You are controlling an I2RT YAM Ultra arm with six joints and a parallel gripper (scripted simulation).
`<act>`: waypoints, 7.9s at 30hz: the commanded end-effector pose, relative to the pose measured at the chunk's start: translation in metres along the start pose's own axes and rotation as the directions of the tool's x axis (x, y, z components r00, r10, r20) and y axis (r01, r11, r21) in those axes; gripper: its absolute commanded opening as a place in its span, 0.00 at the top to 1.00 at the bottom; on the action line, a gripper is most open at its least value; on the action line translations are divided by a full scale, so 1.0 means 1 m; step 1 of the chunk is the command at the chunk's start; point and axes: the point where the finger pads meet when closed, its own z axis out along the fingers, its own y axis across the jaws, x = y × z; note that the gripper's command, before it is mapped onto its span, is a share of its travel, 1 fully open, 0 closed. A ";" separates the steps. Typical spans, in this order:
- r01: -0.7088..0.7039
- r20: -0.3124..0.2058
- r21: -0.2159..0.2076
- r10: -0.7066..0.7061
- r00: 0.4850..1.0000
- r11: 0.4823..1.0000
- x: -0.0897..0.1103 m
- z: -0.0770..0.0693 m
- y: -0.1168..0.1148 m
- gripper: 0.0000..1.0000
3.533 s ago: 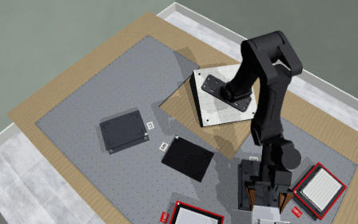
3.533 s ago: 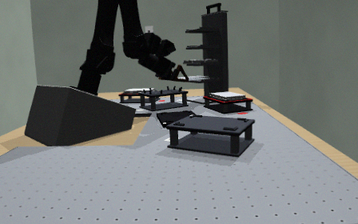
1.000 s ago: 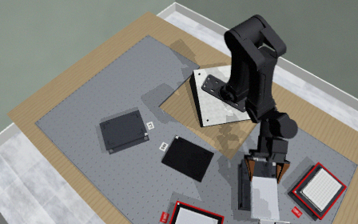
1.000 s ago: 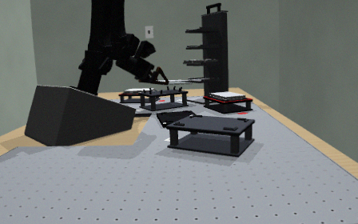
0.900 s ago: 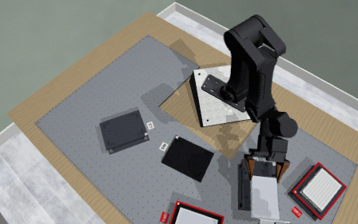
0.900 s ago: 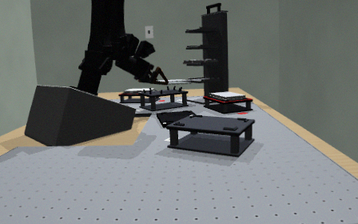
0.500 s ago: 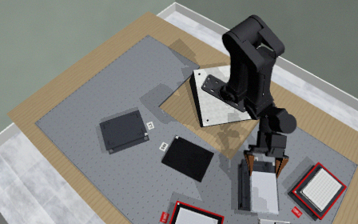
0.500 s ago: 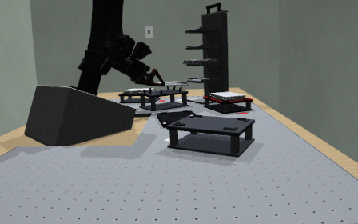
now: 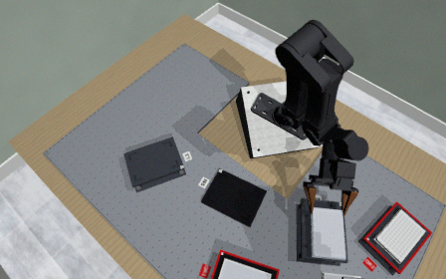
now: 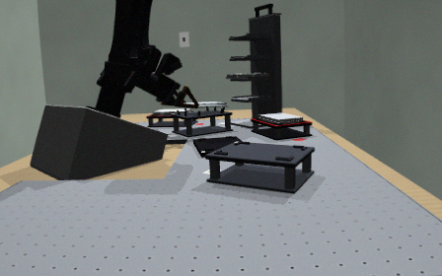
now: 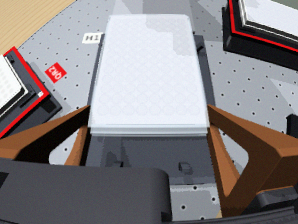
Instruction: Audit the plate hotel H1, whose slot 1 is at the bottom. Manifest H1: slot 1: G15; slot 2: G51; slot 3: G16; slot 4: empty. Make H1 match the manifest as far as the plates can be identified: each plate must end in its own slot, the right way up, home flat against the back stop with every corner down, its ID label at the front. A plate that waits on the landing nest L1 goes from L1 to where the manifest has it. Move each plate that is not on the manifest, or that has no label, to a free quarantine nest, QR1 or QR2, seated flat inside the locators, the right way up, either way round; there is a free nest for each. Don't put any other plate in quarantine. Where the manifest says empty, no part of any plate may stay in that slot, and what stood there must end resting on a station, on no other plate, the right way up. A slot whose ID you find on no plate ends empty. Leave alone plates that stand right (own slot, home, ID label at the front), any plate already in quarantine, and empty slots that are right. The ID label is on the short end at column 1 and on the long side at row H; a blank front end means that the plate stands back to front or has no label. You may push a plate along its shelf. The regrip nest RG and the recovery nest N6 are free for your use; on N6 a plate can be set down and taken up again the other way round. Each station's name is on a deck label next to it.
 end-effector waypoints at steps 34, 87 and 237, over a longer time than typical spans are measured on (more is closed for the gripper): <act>-0.020 0.022 0.014 0.019 1.000 1.000 0.012 -0.004 -0.001 0.14; -0.023 0.025 0.013 0.023 0.999 1.000 0.024 0.001 0.000 0.00; 0.551 -0.212 -0.504 -0.714 0.667 0.665 -0.152 -0.057 0.129 0.00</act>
